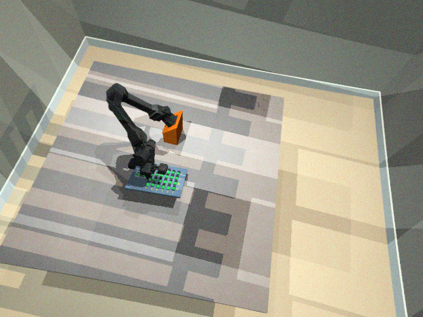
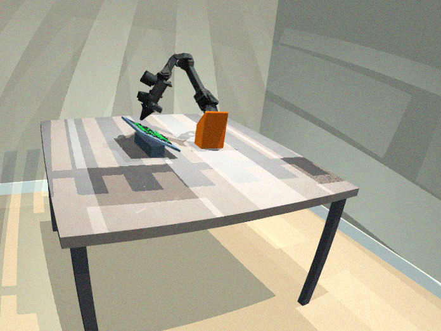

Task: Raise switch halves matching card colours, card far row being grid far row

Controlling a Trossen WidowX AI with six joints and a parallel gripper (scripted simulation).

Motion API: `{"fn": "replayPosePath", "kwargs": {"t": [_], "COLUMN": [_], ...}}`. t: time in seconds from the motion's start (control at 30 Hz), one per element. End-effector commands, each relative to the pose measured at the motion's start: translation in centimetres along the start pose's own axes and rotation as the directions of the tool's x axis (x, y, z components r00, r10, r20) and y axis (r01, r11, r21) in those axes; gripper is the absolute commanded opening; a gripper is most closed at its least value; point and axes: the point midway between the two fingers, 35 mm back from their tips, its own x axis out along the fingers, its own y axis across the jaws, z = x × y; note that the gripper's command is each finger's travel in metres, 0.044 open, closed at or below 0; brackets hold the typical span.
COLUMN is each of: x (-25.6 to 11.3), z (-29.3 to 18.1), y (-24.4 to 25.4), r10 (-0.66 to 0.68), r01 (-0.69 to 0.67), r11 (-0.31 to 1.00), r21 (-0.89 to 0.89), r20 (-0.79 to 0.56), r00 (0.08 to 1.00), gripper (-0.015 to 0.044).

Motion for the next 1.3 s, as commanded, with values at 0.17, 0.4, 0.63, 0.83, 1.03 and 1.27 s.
{"fn": "replayPosePath", "kwargs": {"t": [0.17,0.4,0.63,0.83,1.03,1.27], "x": [1.42,1.53,1.53,1.53,1.53,1.61], "z": [-0.33,-0.33,-0.33,-0.33,-0.33,-0.34], "y": [0.18,0.18,0.18,0.18,0.18,0.18], "r10": [0.006,0.006,0.006,0.006,0.006,0.006], "r01": [-0.006,-0.006,-0.006,-0.006,-0.006,-0.006], "r11": [1.0,1.0,1.0,1.0,1.0,1.0], "r21": [-0.008,-0.008,-0.008,-0.008,-0.008,-0.008], "r20": [-0.007,-0.007,-0.007,-0.007,-0.007,-0.007], "r00": [1.0,1.0,1.0,1.0,1.0,1.0], "gripper": [0.0,0.0,0.0,0.0,0.0,0.0]}}
